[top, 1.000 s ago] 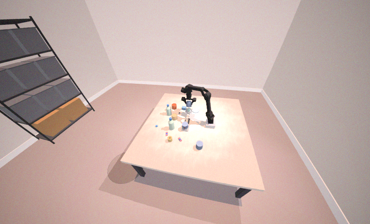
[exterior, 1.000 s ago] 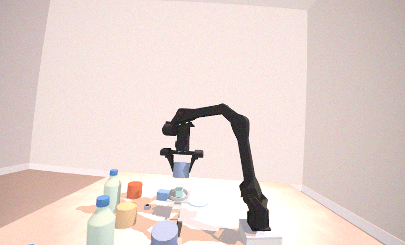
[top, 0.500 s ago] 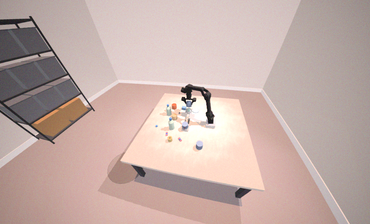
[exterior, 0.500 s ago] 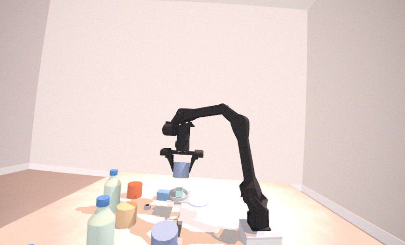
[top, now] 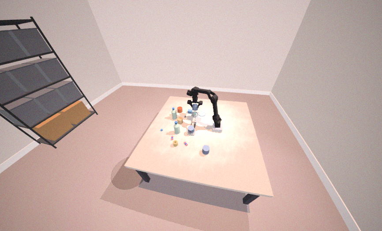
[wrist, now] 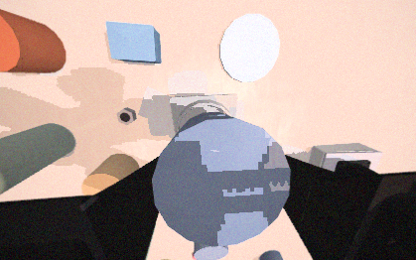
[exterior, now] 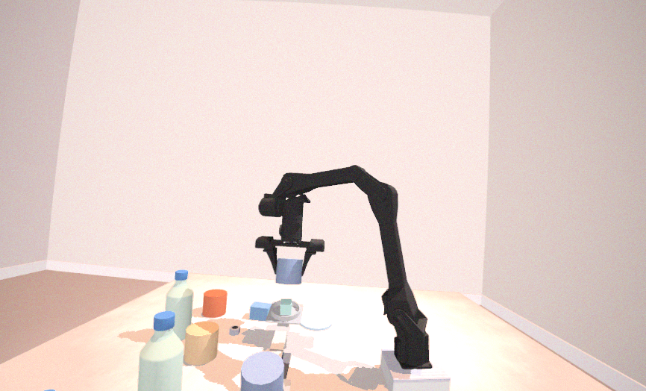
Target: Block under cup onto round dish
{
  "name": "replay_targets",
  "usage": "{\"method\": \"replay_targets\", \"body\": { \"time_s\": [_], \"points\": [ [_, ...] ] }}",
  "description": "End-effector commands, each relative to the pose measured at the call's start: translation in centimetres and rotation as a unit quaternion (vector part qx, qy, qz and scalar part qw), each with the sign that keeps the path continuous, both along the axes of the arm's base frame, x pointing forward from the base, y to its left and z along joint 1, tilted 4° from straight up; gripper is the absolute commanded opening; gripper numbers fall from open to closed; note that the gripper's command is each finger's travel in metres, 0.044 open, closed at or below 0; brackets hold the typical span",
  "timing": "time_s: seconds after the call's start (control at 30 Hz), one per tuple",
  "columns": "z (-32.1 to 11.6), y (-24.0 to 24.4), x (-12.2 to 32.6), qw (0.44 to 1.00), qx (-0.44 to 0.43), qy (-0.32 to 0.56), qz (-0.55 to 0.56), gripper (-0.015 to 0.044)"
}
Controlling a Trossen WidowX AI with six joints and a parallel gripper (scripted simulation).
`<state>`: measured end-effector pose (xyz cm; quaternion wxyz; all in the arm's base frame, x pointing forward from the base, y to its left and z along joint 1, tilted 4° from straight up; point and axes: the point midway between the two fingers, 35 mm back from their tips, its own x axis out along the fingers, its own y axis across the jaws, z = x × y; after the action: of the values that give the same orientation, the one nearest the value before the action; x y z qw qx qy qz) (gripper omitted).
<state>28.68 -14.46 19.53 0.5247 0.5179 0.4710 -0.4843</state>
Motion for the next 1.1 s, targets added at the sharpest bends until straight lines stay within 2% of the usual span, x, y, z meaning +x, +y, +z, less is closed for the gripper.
{"method": "replay_targets", "body": {
  "time_s": [0.0,0.17,0.43,1.07],
  "points": [
    [0.0,0.0,0.0,1.000,0.000,0.000,0.000,0.0000],
    [-0.4,-0.8,-0.5,1.000,-0.001,0.001,-0.001,0.0000],
    [-2.6,-5.2,-3.7,1.000,-0.006,0.007,-0.007,0.0000],
    [-8.7,-12.8,-14.1,1.000,-0.008,0.003,0.000,0.0000]
  ]
}}
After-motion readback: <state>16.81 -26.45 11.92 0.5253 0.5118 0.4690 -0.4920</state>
